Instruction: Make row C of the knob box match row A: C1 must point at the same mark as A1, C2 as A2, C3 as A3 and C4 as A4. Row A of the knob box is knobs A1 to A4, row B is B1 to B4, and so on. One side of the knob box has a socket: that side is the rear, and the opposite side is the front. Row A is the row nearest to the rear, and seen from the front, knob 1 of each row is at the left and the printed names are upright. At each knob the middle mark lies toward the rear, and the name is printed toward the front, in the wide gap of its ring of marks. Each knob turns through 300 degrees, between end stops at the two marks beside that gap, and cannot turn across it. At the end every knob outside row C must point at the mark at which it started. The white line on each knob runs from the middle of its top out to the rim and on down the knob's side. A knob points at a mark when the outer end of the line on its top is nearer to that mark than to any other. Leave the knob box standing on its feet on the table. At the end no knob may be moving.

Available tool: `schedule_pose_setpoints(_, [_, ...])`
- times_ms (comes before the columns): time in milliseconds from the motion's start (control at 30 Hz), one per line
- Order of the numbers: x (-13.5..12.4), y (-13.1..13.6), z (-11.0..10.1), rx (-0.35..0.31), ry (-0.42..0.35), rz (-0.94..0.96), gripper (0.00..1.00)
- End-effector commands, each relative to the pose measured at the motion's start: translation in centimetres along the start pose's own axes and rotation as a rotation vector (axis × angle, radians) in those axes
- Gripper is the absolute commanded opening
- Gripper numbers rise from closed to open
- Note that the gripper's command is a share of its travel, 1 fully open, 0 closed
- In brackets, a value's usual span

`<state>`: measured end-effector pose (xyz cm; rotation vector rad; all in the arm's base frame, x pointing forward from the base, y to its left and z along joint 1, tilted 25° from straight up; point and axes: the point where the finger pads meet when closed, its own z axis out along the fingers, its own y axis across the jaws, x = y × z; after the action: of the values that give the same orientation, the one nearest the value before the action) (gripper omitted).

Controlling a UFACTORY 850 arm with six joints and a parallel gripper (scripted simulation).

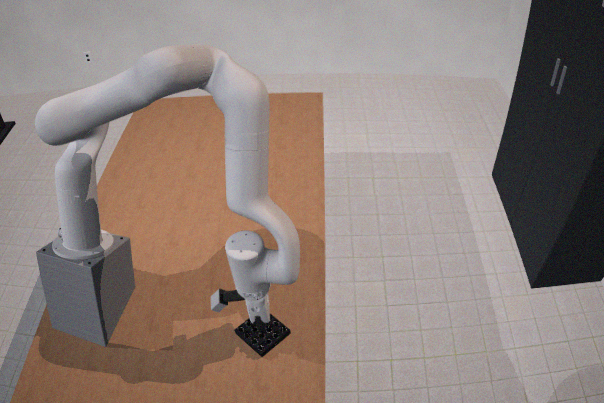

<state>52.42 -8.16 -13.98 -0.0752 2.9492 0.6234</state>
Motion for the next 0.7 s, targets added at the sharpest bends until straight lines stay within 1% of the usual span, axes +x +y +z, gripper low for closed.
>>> schedule_pose_setpoints(0, [-0.1, -0.04, -0.07, -0.002, 0.011, 0.137, 0.08])
schedule_pose_setpoints(300, [-0.1, -0.04, -0.07, -0.001, 0.012, 0.356, 0.08])
schedule_pose_setpoints(367, [-0.1, -0.04, -0.07, -0.001, 0.012, 0.356, 0.08])
schedule_pose_setpoints(667, [-0.1, -0.04, -0.07, 0.0, 0.012, 0.5, 0.08])
